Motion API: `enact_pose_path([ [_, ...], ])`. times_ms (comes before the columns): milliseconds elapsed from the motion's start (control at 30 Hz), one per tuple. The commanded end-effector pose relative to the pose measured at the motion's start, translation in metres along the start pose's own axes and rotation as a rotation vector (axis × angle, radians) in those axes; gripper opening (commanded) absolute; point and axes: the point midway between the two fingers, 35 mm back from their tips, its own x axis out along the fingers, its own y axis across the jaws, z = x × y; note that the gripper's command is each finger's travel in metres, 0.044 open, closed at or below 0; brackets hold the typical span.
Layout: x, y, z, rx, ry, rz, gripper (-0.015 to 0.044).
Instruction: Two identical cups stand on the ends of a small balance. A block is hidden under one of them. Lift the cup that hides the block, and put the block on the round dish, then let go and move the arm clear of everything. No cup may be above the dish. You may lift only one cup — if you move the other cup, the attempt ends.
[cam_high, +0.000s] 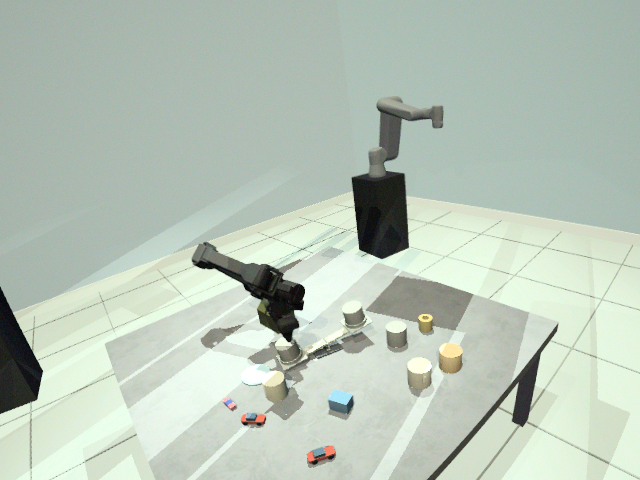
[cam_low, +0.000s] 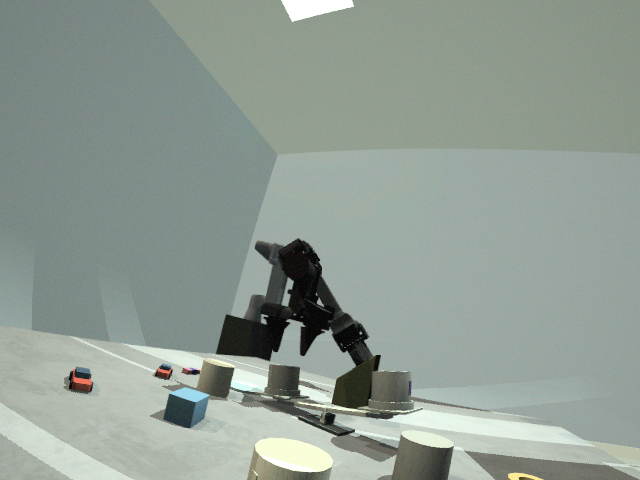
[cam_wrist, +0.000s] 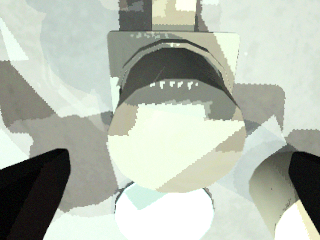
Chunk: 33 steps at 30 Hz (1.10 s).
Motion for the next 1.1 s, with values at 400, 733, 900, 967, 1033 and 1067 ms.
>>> enact_pose_path([
  [400, 0.025, -0.001, 0.0, -0.008, -0.005, 0.002, 0.044],
  [733, 0.041, -0.002, 0.001, -0.008, -0.005, 0.001, 0.044],
  [900, 0.049, -0.002, 0.001, -0.008, -0.005, 0.001, 0.044],
  [967, 0.053, -0.002, 0.0, -0.008, -0.005, 0.001, 0.044],
  [1033, 0.056, -0.001, 0.0, -0.008, -0.004, 0.001, 0.044],
  [1067, 0.057, -0.001, 0.0, -0.008, -0.004, 0.001, 0.044],
])
